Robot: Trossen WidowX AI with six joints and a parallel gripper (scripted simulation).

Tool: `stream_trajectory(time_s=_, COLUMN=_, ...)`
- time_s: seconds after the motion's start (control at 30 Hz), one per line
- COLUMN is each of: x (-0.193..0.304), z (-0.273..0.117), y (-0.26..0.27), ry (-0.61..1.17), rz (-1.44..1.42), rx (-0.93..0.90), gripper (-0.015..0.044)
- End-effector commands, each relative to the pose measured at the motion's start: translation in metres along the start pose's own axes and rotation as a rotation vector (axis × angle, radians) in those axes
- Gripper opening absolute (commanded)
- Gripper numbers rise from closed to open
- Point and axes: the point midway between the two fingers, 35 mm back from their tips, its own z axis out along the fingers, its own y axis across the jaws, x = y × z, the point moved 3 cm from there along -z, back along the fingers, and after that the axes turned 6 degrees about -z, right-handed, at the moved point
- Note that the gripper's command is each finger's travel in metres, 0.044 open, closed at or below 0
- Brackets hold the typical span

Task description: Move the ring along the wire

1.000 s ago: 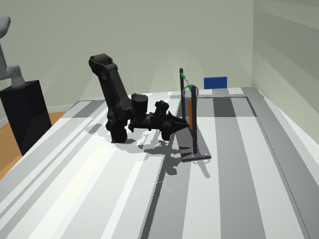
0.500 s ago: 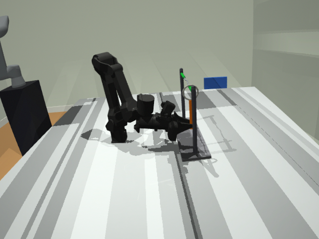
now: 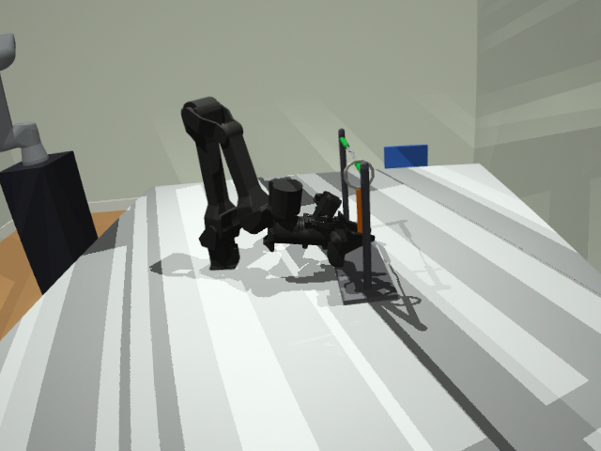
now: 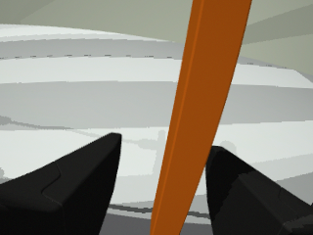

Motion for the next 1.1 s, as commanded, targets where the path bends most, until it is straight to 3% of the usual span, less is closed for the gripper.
stream_trajectory(time_s=0.0, x=-0.0011, z=0.0039, y=-0.0016, ry=-0.004, rz=0.003, rx=0.007, gripper=0.016)
stream_trajectory(time_s=0.87, x=-0.0011, z=0.0039, y=-0.0016, ry=-0.004, rz=0.003, rx=0.007, gripper=0.016)
stream_trajectory(time_s=1.07, x=-0.0006, z=0.0035, y=-0.0006, ry=-0.003, rz=-0.001, rx=0.001, gripper=0.0003)
